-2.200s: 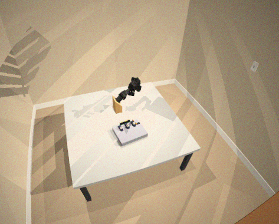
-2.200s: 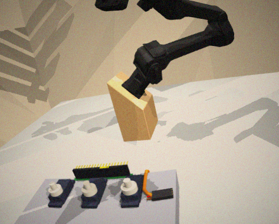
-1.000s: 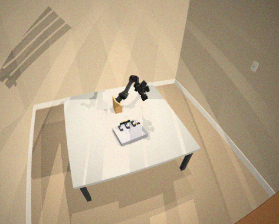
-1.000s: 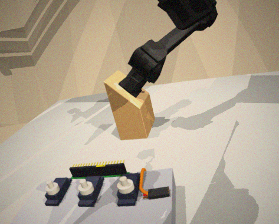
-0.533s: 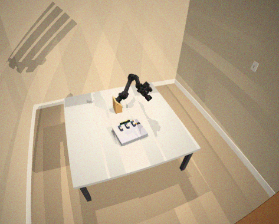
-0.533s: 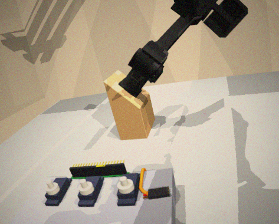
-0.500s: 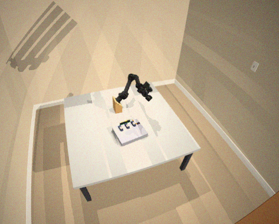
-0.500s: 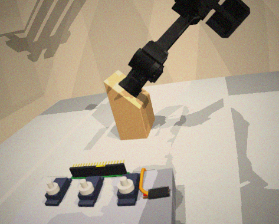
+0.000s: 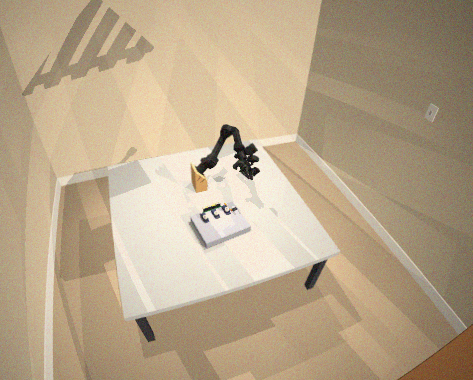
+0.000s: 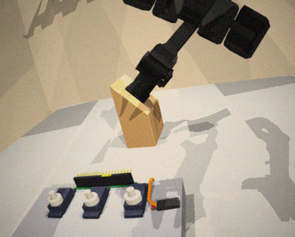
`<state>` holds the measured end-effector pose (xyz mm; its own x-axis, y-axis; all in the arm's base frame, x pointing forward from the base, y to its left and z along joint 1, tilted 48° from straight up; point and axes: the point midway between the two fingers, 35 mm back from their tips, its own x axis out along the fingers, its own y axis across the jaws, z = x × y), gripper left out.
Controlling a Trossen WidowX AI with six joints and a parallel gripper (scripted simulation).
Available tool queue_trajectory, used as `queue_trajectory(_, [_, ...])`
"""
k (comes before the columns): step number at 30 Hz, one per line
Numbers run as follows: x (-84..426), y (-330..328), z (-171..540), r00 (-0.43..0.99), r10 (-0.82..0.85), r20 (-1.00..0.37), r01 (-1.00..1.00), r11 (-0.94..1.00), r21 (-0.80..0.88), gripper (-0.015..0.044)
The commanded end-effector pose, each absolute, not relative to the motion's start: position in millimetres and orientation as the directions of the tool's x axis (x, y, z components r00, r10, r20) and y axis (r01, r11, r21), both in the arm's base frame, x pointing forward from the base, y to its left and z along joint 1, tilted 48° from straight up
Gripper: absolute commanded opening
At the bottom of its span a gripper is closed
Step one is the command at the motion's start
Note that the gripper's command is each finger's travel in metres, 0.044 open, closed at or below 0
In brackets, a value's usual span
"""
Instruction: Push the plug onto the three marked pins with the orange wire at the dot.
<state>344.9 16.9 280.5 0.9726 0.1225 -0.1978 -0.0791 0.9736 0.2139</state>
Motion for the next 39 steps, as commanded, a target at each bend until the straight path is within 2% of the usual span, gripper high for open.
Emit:
queue_trajectory(1, [354, 23, 266, 0.947, 0.165, -0.276, -0.079, 0.952, 0.296, 0.0115])
queue_trajectory(11, [365, 36, 230, 0.855, 0.26, -0.448, -0.02, 0.881, 0.473, 0.0115])
queue_trajectory(22, [370, 50, 192, 0.712, 0.363, -0.601, 0.132, 0.771, 0.623, 0.0115])
queue_trajectory(39, [366, 71, 142, 0.438, 0.516, -0.736, 0.485, 0.554, 0.677, 0.0115])
